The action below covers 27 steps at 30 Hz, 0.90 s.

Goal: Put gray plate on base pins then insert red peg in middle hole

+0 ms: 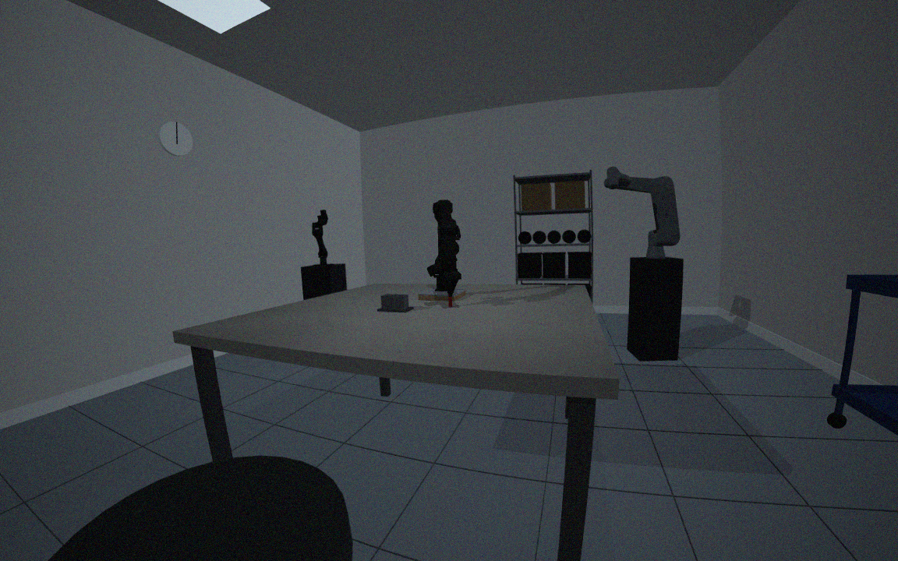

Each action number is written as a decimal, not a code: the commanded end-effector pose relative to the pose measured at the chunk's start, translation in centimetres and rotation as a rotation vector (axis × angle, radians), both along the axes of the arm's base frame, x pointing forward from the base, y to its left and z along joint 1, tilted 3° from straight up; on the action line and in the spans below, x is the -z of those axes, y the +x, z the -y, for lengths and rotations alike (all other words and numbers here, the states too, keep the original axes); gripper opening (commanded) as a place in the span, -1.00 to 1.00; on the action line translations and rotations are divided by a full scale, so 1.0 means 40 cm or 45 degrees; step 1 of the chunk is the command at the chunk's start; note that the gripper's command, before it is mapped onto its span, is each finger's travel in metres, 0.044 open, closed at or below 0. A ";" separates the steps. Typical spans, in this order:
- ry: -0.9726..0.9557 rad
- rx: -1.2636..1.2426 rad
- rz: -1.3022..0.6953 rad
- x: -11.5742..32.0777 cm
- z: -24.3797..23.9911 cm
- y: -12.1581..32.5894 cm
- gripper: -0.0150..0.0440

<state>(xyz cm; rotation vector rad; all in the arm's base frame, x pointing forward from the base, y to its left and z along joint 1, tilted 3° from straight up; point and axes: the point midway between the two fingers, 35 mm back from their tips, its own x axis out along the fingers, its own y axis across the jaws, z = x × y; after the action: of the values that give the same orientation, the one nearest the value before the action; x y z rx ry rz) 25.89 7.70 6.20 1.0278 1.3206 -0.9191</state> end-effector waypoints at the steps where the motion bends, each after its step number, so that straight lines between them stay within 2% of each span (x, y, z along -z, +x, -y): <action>1: -0.003 0.007 0.001 0.001 0.001 0.001 -0.49; 12: -0.003 0.007 0.001 -0.006 0.001 0.002 -0.49; 27: -0.003 0.007 0.002 -0.120 0.000 0.011 -0.49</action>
<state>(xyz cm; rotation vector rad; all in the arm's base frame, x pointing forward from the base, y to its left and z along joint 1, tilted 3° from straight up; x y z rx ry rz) 26.33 7.75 9.96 1.0303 1.3188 -0.9204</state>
